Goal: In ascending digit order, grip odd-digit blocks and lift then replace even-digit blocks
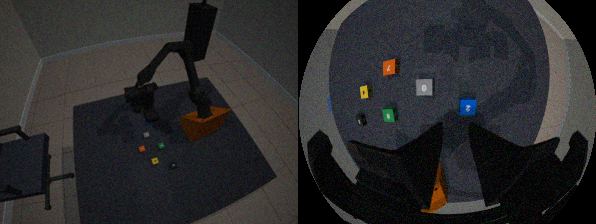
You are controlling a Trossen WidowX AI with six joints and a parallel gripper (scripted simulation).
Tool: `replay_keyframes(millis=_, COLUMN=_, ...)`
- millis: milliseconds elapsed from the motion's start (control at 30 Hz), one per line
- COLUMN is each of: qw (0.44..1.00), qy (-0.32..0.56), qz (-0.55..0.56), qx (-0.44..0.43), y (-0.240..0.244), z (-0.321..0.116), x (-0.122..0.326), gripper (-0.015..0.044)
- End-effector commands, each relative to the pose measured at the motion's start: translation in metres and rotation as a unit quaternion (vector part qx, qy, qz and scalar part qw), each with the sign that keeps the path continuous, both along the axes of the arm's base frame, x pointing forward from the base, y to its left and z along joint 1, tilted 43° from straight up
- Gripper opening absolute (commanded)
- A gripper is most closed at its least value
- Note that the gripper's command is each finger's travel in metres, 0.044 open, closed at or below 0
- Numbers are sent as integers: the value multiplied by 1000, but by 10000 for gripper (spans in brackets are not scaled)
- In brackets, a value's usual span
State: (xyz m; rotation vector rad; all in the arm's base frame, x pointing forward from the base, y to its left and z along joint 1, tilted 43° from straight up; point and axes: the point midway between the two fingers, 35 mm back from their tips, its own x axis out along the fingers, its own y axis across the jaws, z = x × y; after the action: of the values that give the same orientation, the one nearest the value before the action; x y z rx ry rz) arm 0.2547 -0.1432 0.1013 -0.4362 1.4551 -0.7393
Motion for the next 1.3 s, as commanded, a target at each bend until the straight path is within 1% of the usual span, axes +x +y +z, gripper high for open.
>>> replay_keyframes(millis=0, qw=1000, qy=3, qz=-1, qx=-2, y=-15, z=15, x=-18, gripper=120)
replay_keyframes(millis=133, qw=1000, qy=3, qz=-1, qx=-2, y=-15, z=15, x=-18, gripper=120)
replay_keyframes(millis=200, qw=1000, qy=3, qz=-1, qx=-1, y=-22, z=7, x=-17, gripper=172)
replay_keyframes(millis=333, qw=1000, qy=3, qz=-1, qx=-3, y=-64, z=-36, x=-21, gripper=278)
replay_keyframes(millis=467, qw=1000, qy=3, qz=-1, qx=-4, y=-71, z=-43, x=-23, gripper=383)
replay_keyframes(millis=500, qw=1000, qy=3, qz=-1, qx=-4, y=-71, z=-43, x=-23, gripper=400)
replay_keyframes(millis=1267, qw=1000, qy=4, qz=-1, qx=-5, y=-95, z=-68, x=-25, gripper=400)
